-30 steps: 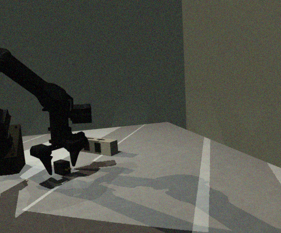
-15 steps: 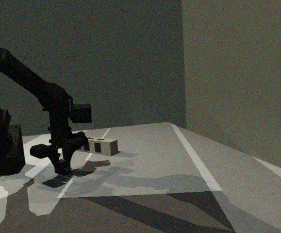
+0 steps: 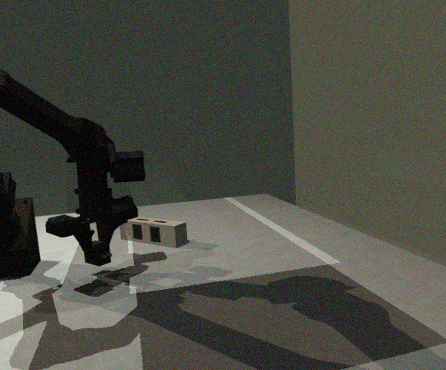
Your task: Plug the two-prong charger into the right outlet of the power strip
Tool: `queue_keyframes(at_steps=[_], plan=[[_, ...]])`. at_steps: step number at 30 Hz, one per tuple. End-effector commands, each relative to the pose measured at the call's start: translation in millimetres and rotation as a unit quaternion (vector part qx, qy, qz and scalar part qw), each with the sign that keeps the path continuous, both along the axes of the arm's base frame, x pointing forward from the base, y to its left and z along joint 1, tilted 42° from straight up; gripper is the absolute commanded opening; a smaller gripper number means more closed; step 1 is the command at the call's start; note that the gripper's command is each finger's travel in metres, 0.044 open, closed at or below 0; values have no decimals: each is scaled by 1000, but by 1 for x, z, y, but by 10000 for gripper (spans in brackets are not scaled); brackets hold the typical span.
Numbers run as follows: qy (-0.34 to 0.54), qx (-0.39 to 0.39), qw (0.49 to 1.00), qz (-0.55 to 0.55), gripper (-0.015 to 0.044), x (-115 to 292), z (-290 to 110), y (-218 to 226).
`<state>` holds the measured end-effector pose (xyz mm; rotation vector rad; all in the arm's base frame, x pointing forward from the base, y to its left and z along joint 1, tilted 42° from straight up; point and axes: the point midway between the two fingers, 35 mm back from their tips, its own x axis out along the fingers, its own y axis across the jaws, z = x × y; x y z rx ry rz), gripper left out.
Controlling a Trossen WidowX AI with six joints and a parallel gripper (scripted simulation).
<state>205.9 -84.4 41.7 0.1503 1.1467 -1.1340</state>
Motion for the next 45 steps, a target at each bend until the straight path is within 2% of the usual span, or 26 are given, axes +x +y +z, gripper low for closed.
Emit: queue_keyframes(at_steps=[1, 11, 28, 45], plan=[[-3, 2, 1000, -1, 0, 1, 9, 9], [7, 0, 1000, 10, 0, 0, 18, 22], [101, -2, 987, 121, 0, 14, 4, 29], [196, -3, 953, 230, 0, 28, -13, 37]])
